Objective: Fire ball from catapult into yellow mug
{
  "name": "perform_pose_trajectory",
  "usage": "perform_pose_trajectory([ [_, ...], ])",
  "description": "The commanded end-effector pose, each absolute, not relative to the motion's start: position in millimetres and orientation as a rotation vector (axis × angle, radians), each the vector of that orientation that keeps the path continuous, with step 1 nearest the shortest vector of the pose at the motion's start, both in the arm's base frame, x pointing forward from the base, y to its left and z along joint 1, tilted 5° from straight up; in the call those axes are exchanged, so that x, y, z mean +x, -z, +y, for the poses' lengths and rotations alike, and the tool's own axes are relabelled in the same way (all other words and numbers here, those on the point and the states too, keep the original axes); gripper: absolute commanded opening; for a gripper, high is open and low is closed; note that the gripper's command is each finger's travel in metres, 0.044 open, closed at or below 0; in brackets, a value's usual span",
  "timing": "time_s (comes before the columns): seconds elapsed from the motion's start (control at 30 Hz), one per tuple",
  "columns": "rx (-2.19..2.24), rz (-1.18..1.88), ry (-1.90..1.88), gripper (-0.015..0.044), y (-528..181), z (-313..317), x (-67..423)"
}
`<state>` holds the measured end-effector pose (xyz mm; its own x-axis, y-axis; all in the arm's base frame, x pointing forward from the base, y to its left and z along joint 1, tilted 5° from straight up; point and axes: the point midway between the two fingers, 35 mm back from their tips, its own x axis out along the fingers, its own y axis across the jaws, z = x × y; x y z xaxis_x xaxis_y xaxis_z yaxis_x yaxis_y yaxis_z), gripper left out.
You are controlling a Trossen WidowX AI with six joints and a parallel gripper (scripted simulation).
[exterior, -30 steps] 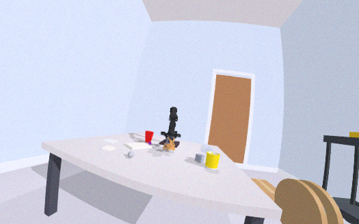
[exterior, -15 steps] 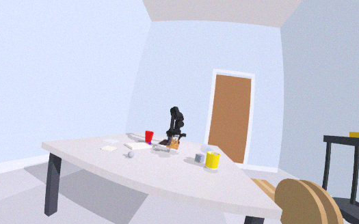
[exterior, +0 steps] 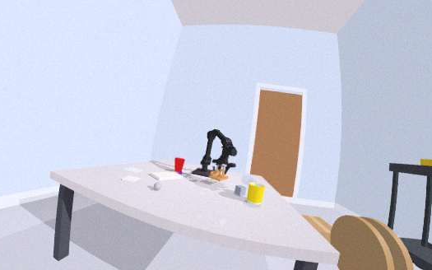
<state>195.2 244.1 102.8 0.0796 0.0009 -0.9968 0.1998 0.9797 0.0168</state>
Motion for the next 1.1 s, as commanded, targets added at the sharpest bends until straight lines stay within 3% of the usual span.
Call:
perform_pose_trajectory([
  [0.0, 0.291, 1.463, 0.252, 0.0, -104.4, 275.0, 179.2],
  [1.07, 0.297, 1.463, 0.257, 0.0, -71.4, 282.8, 183.0],
])
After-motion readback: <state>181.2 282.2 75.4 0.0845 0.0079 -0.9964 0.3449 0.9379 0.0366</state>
